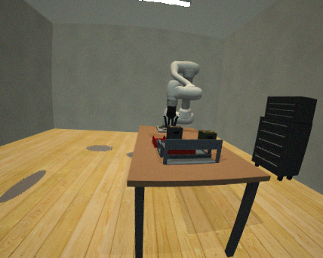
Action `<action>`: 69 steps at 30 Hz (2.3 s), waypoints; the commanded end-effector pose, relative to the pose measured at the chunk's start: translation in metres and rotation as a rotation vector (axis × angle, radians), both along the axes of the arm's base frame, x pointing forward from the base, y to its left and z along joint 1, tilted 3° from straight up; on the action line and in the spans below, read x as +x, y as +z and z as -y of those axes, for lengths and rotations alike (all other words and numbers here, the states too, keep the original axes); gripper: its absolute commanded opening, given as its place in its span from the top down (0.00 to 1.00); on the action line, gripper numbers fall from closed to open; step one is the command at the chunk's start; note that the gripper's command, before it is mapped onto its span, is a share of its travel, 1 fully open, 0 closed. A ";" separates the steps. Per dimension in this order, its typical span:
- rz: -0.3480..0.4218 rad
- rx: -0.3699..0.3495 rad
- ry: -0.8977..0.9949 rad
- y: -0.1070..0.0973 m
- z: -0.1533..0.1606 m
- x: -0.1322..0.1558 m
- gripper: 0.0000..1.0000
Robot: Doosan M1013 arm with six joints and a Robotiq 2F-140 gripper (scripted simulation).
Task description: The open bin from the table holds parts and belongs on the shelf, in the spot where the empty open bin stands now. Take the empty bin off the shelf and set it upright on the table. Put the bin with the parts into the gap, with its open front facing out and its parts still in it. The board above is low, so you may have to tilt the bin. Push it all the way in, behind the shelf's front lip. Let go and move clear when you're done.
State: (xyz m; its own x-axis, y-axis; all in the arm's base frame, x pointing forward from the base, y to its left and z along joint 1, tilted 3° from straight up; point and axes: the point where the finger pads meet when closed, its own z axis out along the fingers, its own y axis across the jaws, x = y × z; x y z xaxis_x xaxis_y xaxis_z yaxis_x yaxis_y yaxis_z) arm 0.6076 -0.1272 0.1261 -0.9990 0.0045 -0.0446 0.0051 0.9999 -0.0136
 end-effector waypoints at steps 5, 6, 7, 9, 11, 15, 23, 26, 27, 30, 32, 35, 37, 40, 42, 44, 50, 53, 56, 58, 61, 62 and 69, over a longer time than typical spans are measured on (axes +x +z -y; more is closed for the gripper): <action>-0.002 -0.004 0.003 -0.002 -0.001 -0.002 0.76; -0.002 -0.004 0.003 -0.002 -0.001 -0.002 0.76; -0.002 -0.004 0.003 -0.002 -0.001 -0.002 0.76; -0.002 -0.004 0.003 -0.002 -0.001 -0.002 0.76; -0.002 -0.004 0.003 -0.002 -0.001 -0.002 0.76; -0.002 -0.004 0.003 -0.002 -0.001 -0.002 0.76; -0.002 -0.004 0.003 -0.002 -0.001 -0.002 0.76; -0.002 -0.004 0.003 -0.002 -0.001 -0.002 0.76; -0.002 -0.004 0.003 -0.002 -0.001 -0.002 0.76; -0.002 -0.004 0.003 -0.003 -0.001 -0.002 0.76; -0.002 -0.004 0.003 -0.004 -0.001 -0.002 0.76; -0.002 -0.004 0.003 -0.004 -0.001 -0.002 0.76; -0.002 -0.004 0.003 -0.006 -0.001 -0.002 0.76; -0.002 -0.004 0.003 -0.009 -0.001 -0.002 0.76; -0.002 -0.004 0.003 -0.011 -0.001 -0.002 0.76; -0.002 -0.004 0.003 -0.014 -0.001 -0.001 0.76; -0.002 -0.004 0.003 -0.023 -0.001 -0.001 0.76; -0.002 -0.004 0.003 -0.025 -0.001 -0.001 0.76; -0.002 -0.004 0.003 -0.030 -0.001 -0.001 0.76; -0.002 -0.004 0.003 -0.033 -0.001 -0.001 0.76; -0.002 -0.004 0.003 -0.037 -0.001 0.000 0.76; -0.002 -0.004 0.003 -0.039 0.000 0.000 0.76; -0.002 -0.004 0.003 -0.044 0.000 0.000 0.76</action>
